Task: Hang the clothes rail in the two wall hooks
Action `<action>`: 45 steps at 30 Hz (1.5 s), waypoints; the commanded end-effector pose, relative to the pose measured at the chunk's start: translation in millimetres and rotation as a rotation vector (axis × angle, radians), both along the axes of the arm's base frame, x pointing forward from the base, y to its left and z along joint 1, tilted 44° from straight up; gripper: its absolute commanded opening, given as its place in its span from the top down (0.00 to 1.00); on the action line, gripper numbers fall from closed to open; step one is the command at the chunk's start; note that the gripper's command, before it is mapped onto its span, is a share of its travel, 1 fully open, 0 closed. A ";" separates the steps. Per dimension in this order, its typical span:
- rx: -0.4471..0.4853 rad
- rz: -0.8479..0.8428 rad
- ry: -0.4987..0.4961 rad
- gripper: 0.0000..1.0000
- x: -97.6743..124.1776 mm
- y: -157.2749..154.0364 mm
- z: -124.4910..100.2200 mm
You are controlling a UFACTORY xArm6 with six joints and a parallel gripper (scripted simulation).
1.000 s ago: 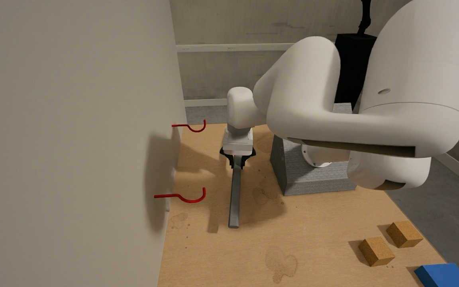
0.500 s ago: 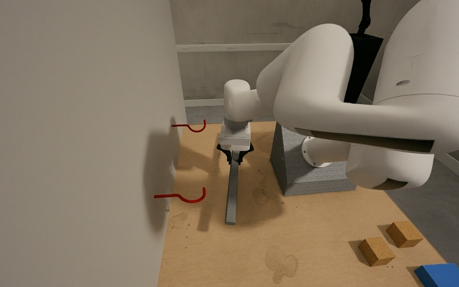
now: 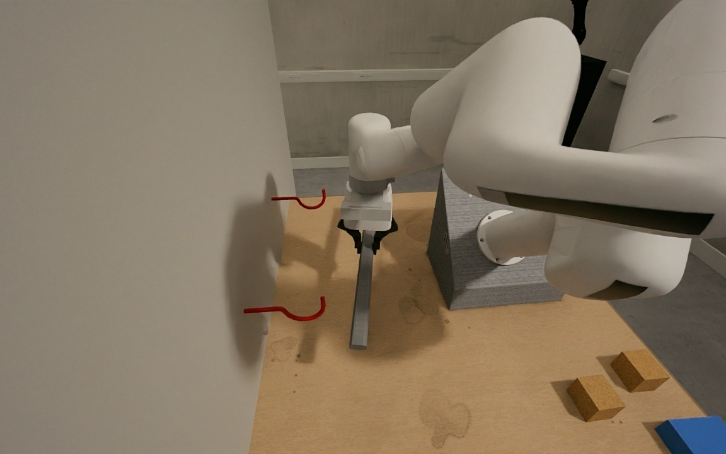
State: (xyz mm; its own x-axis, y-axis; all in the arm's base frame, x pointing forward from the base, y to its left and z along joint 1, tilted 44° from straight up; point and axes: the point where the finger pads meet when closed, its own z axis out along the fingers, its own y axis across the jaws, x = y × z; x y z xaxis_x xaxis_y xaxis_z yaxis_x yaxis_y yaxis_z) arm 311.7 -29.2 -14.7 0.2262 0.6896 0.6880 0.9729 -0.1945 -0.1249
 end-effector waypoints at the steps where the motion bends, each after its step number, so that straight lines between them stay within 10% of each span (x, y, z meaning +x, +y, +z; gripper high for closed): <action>1: -0.002 -0.001 -0.002 1.00 4.7 -7.4 7.8; 45: -0.002 -0.001 -0.002 1.00 31.3 -54.4 61.6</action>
